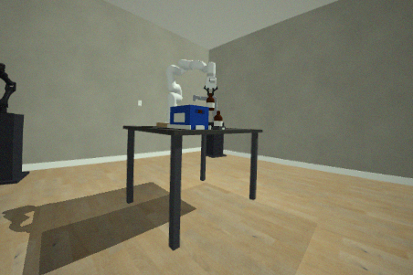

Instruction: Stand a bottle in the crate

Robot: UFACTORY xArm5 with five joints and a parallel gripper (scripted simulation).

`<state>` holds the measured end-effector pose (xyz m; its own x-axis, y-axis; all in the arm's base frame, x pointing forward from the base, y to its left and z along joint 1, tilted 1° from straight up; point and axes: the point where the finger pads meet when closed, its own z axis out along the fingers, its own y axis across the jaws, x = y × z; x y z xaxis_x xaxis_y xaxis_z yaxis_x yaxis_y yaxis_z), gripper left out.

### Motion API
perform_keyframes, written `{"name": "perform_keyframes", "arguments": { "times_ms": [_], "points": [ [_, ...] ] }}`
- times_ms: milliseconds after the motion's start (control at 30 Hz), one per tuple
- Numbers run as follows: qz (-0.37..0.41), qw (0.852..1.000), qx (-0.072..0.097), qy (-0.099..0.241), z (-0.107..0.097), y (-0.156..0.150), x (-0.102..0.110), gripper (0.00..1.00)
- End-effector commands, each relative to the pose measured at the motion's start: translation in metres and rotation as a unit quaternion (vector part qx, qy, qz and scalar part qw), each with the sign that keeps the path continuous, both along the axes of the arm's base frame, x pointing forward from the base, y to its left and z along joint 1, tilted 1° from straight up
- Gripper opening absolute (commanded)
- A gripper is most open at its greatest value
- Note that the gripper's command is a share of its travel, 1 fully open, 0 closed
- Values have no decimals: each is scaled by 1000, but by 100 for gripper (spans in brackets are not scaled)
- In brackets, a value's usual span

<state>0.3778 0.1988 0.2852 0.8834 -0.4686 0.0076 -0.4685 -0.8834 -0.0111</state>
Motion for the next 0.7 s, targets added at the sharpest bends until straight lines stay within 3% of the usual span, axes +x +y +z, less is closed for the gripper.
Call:
{"name": "perform_keyframes", "arguments": {
  "times_ms": [0,667],
  "points": [
    [0,1000,1,-2,5,0,1,0],
    [0,1000,1,-2,22,0,0,0]
  ]
}}
